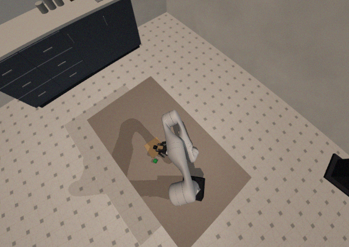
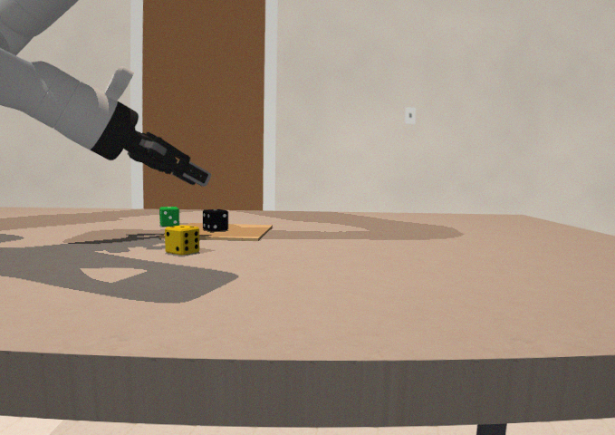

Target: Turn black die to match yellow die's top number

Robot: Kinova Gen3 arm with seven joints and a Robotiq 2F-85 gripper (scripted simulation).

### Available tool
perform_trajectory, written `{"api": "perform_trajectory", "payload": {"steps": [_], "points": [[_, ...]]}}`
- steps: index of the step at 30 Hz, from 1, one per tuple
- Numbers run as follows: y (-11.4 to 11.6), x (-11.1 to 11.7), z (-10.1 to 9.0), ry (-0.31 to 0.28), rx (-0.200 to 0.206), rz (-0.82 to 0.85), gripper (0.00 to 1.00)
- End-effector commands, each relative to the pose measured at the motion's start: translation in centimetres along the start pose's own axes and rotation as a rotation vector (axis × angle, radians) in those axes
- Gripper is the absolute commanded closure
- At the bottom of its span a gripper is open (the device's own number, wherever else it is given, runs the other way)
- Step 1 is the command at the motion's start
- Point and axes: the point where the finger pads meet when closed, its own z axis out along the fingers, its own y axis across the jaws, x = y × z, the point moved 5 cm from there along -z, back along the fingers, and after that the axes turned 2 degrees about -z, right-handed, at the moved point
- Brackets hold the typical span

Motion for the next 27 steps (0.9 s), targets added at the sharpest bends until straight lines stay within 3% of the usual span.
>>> {"api": "perform_trajectory", "payload": {"steps": [1, 6, 18, 27], "points": [[0.3, 1.2, -0.4, 0.002, -0.004, -0.004, 0.54], [0.4, 2.2, -1.0, 0.002, -0.004, -0.004, 0.54], [0.4, 2.4, -1.0, -0.008, -0.004, -0.004, 0.54], [0.4, 3.2, -0.7, -0.096, 0.0, -0.004, 0.54]]}}
